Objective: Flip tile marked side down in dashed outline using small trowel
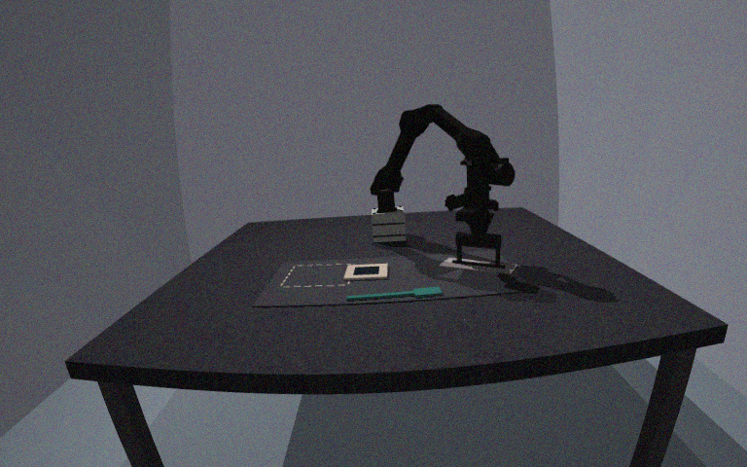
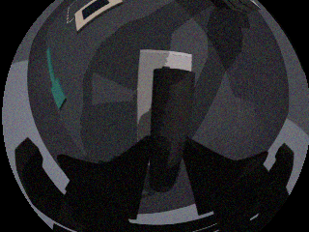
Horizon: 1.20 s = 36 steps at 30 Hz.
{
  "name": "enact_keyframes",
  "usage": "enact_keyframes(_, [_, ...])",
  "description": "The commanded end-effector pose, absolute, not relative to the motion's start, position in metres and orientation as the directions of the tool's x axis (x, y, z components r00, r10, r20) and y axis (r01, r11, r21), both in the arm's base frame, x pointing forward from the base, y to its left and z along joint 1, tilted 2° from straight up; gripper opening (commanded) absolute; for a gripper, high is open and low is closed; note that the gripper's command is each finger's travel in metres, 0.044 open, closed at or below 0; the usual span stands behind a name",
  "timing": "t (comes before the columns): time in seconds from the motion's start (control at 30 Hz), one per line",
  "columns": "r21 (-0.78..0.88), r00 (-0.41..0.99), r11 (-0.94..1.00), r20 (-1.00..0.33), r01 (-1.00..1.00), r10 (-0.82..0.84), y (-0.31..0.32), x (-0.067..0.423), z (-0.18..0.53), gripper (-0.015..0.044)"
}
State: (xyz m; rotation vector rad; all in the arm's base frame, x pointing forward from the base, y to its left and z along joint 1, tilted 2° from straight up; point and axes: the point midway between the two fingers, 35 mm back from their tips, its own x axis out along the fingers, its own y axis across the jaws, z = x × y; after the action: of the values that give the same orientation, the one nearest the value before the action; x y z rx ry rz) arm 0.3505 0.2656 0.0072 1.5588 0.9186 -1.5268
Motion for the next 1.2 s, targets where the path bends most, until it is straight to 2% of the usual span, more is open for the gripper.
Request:
enact_keyframes(0.0, [0.030, 0.026, -0.363, -1.000, 0.931, -0.017, 0.2647, 0.3499, 0.0059, 0.0130])
enact_keyframes(0.47, [0.026, 0.026, 0.031, -1.000, 0.999, -0.017, 0.2648, 0.3499, 0.0060, 0.0130])
enact_keyframes(0.67, [0.025, 0.026, 0.050, -1.000, 0.998, -0.017, 0.2648, 0.3499, 0.0060, 0.0130])
enact_keyframes(0.83, [0.025, 0.026, 0.050, -1.000, 0.998, -0.017, 0.2648, 0.3499, 0.0060, 0.0261])
enact_keyframes(1.17, [0.025, 0.026, 0.050, -1.000, 0.998, -0.017, 0.2648, 0.3499, 0.0060, 0.0270])
